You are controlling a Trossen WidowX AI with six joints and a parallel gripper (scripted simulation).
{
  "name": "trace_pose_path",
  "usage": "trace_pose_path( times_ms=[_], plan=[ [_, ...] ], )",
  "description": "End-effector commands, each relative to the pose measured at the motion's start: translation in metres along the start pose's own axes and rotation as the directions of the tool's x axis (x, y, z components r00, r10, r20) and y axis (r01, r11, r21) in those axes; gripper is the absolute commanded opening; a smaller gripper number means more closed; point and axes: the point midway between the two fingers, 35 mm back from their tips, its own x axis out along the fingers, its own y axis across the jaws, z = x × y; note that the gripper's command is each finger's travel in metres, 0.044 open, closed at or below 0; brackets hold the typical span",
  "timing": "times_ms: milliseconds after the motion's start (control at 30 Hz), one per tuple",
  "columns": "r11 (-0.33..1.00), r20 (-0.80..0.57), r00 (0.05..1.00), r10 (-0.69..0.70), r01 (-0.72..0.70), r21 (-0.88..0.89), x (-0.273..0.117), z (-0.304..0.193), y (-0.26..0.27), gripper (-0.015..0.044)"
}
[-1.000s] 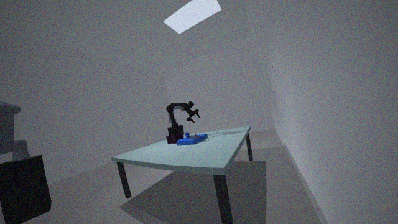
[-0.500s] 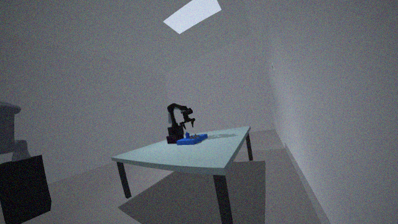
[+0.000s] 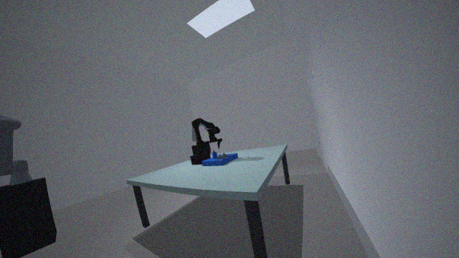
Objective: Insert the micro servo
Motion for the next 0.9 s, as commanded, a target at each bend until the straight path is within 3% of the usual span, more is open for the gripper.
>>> trace_pose_path(
  times_ms=[0,667,867],
  plan=[
    [1.0,0.006,1.0,0.019,-0.019,-0.005,0.017,0.001,0.004,0.044],
    [1.0,0.006,1.0,0.02,-0.02,-0.005,0.038,0.001,0.004,0.044],
    [1.0,0.006,1.0,0.02,-0.02,-0.005,0.038,0.001,0.004,0.0282]
  ],
)
